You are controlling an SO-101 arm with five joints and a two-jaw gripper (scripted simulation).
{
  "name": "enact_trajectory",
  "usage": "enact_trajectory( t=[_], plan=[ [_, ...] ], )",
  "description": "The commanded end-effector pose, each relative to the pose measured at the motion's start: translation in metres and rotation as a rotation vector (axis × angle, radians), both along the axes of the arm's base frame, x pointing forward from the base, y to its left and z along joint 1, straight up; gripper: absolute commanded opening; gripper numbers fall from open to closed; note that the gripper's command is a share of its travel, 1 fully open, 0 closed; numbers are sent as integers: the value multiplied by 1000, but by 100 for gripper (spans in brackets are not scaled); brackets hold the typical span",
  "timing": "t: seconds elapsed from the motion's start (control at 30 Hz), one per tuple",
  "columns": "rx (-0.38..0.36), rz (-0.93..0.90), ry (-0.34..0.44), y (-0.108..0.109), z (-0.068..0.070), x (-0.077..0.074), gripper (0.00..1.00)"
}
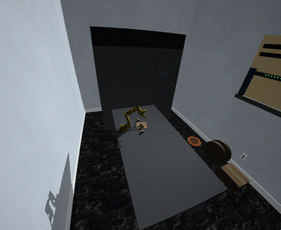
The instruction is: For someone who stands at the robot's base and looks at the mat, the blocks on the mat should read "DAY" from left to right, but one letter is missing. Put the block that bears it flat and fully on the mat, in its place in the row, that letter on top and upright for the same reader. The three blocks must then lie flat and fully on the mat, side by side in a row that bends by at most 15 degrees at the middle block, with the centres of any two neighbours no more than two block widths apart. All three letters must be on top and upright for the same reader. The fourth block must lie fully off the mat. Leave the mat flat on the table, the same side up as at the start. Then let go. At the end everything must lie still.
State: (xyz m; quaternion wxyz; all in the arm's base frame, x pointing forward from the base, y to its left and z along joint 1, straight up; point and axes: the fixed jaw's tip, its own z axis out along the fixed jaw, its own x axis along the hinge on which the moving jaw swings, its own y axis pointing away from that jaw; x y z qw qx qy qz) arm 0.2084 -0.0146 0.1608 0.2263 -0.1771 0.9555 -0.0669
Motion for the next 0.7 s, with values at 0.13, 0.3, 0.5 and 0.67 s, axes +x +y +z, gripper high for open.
enact_trajectory(
  t=[0.13, 0.3, 0.5, 0.67],
  plan=[
    [-139, 457, -45, 41, 5, 5, 32],
    [-229, 755, -54, 69, 2, 3, 32],
    [-296, 975, -69, 89, -1, 0, 32],
    [-369, 1211, -93, 111, -3, -6, 32]
  ],
)
